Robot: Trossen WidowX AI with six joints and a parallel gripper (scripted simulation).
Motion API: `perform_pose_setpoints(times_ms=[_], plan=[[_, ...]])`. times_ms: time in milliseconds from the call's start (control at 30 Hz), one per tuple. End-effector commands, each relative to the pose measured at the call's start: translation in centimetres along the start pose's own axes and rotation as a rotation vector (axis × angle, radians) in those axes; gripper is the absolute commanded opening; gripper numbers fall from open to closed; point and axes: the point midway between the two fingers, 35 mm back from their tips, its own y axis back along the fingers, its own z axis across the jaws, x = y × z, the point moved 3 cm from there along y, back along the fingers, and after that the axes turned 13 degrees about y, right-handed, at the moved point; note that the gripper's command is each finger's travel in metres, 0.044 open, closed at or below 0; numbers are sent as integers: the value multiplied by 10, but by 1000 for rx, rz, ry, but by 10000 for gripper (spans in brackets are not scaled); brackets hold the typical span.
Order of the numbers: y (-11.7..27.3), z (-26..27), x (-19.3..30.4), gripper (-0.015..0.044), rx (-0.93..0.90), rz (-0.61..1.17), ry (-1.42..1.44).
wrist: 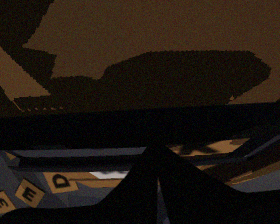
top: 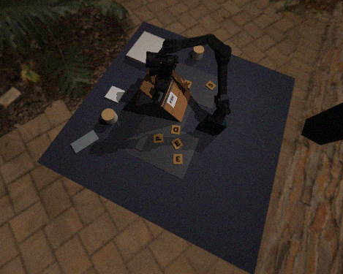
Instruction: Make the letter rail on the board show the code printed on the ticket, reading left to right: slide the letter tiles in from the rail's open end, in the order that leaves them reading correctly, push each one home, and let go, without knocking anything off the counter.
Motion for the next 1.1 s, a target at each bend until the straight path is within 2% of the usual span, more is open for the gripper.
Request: perform_pose_setpoints(times_ms=[0, 1067], plan=[[0, -2, 0, 0, 3, -1, 6], [4, -7, 4, 0, 3, 0, 6]])
